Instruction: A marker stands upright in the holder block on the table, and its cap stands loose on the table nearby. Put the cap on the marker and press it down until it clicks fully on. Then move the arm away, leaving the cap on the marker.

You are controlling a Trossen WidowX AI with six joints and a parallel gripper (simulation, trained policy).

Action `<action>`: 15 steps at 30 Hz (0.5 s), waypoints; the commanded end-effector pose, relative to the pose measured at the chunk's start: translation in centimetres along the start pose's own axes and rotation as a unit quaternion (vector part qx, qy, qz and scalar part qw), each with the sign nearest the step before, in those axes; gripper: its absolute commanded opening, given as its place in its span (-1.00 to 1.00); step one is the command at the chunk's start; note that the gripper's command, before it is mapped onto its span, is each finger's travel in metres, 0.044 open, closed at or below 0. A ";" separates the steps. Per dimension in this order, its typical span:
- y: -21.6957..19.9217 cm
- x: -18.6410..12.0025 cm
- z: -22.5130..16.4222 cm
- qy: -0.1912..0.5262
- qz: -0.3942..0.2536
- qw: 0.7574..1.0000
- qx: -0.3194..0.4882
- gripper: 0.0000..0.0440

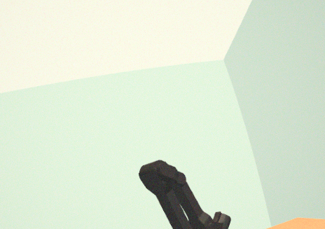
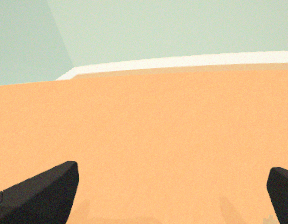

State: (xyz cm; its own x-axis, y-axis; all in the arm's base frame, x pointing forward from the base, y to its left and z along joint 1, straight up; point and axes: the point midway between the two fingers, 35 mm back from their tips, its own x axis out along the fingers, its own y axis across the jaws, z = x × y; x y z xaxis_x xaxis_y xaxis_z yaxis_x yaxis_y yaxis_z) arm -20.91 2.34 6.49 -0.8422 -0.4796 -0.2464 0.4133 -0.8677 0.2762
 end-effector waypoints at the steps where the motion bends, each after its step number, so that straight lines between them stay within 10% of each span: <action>1: -0.2 -0.1 0.1 0.001 -0.006 1.000 0.000 0.70; 8: -2.1 -1.2 0.6 0.006 -0.053 0.999 0.002 -0.03; 15: -3.8 -2.5 1.4 0.012 -0.095 0.995 0.000 0.02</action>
State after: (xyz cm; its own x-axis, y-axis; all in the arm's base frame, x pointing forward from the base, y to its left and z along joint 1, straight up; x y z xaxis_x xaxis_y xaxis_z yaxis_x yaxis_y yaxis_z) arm -20.79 5.76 6.85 -0.8861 -0.3509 -0.3029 0.2813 -0.9264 0.2504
